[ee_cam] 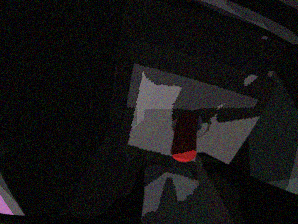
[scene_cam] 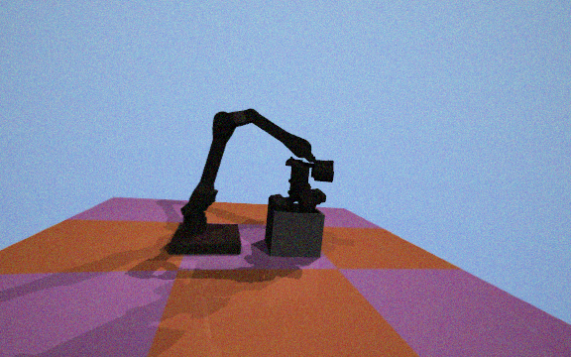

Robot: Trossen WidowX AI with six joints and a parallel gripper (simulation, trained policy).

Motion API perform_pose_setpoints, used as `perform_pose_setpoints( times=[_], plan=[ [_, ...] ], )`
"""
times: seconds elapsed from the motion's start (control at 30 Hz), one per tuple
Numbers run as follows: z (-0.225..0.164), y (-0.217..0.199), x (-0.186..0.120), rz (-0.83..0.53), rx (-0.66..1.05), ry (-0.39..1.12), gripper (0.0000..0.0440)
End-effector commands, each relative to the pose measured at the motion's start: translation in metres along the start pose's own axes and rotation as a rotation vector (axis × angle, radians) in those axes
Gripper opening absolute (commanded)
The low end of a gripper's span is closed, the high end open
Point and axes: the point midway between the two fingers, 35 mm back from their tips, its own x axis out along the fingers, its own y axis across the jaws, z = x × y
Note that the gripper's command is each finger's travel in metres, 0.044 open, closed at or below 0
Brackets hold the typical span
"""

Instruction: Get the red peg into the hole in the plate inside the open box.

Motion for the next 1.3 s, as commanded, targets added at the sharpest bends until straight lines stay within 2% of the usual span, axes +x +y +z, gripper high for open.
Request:
perform_pose_setpoints(
  times=[0.0, 0.47, 1.27],
  plan=[
    [0.000, 0.007, -0.007, 0.024, -0.001, 0.027, 0.0144],
    [-0.002, 0.026, -0.036, 0.131, -0.010, 0.113, 0.0155],
    [0.013, 0.049, -0.043, 0.239, -0.071, 0.209, 0.0144]
  ],
)
